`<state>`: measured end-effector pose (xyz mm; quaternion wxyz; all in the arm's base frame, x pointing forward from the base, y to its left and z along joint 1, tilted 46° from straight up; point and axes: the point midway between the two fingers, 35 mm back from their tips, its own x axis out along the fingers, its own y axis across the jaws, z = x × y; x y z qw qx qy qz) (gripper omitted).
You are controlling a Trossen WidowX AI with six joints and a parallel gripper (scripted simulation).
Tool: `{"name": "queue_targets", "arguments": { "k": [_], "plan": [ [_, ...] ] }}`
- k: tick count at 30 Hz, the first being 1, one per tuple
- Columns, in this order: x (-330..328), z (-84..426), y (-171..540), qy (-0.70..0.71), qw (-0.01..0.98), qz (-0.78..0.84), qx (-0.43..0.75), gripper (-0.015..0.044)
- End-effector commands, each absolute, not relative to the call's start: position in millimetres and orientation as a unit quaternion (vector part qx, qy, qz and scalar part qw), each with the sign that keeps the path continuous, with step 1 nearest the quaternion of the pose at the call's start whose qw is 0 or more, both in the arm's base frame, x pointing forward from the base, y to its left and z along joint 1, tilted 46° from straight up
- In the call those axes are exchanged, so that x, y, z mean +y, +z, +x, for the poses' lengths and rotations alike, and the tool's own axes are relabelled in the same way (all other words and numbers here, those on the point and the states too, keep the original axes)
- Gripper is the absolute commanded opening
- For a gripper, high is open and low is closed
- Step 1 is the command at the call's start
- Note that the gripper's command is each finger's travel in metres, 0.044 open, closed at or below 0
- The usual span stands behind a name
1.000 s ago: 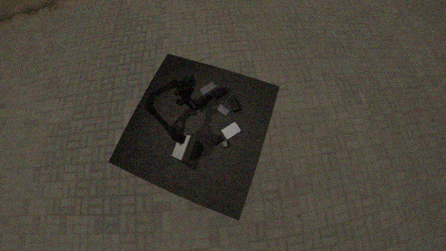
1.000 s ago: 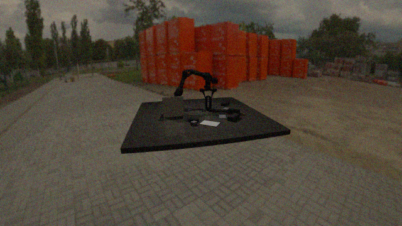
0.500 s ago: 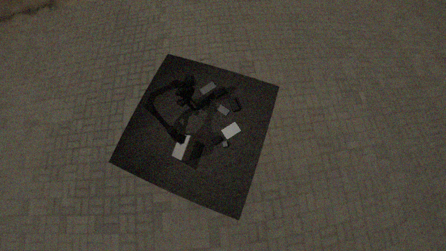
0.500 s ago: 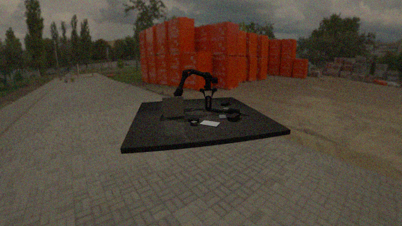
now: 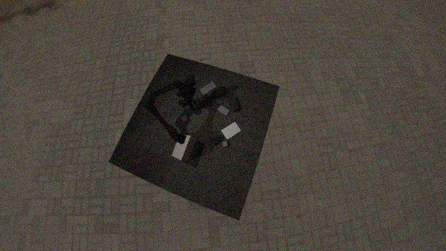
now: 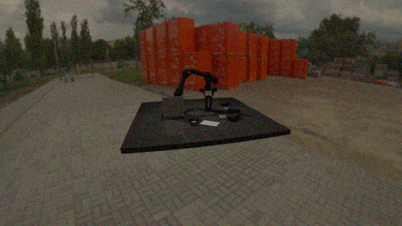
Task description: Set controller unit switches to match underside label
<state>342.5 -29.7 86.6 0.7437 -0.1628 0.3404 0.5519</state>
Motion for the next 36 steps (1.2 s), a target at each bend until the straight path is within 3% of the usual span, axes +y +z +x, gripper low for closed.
{"name": "queue_targets", "arguments": {
  "k": [1,36],
  "plan": [
    [-30.9,337.9,76.0,0.557,0.737,-0.16,0.349,0.0338],
    [-57.7,323.4,45.5,0.556,0.736,-0.161,0.35,0.0338]
  ]
}}
